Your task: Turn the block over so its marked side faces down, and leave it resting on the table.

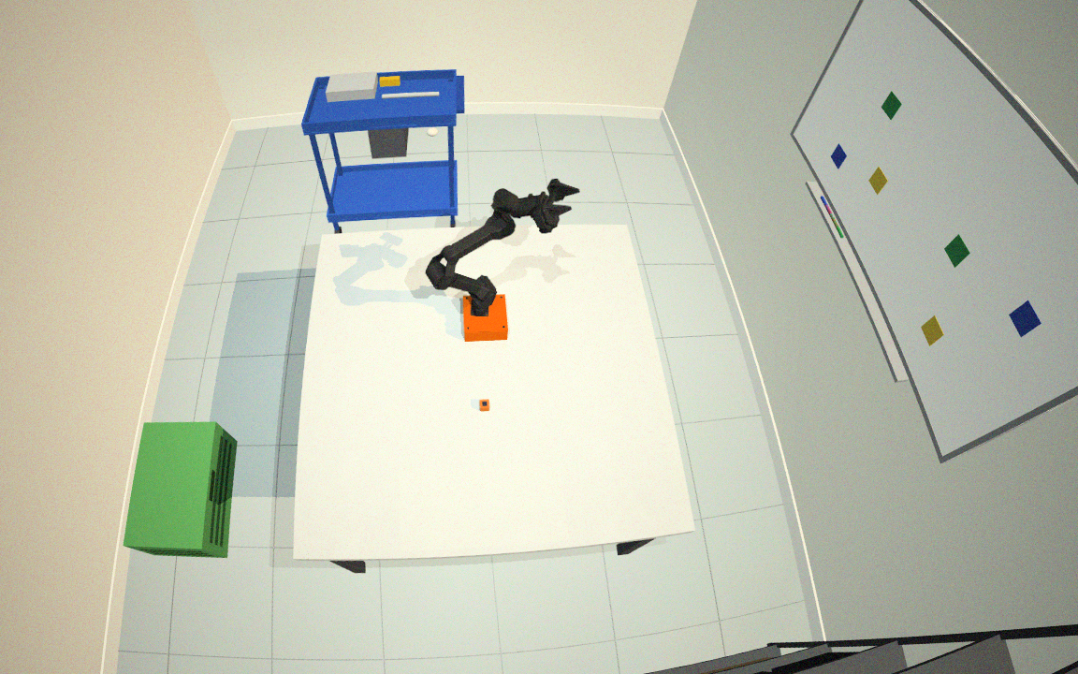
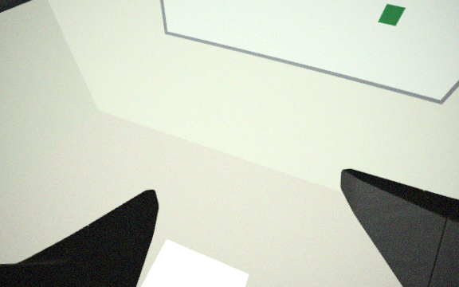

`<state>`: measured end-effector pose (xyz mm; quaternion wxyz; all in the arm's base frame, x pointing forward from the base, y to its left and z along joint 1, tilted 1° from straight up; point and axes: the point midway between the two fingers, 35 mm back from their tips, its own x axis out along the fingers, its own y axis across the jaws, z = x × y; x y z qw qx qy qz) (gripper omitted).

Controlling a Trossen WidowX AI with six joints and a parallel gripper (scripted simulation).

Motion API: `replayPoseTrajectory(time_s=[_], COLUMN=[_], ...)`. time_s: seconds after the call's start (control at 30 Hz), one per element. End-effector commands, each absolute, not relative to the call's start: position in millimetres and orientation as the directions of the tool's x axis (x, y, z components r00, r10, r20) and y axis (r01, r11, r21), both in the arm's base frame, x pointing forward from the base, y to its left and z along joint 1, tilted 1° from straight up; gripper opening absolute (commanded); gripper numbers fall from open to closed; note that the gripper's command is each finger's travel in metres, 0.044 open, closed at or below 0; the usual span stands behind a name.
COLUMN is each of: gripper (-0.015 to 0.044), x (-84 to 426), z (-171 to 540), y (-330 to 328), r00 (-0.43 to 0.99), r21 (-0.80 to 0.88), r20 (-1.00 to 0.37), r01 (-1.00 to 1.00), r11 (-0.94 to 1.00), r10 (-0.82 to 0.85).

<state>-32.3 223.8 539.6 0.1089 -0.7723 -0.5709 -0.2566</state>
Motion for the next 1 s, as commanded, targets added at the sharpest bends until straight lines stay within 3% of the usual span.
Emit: replayPoseTrajectory(time_s=[0.0,0.23,0.47,0.7,0.97], gripper=[0.044,0.044,0.044,0.044,0.044], x=[-22.9,24.5,104.3,194.1,293.5], z=[523.7,472.7,412.1,350.9,264.1], y=[258.4,323.2,356.6,350.4,303.9], r00=[0.252,0.371,0.527,0.661,0.707], r21=[0.391,0.822,0.995,0.938,0.624], r20=[0.451,0.249,0.015,-0.218,-0.532], r01=[0.806,0.408,0.075,-0.061,-0.046], r11=[-0.444,-0.398,-0.064,0.342,0.78], r10=[0.856,0.895,0.85,0.718,0.467])
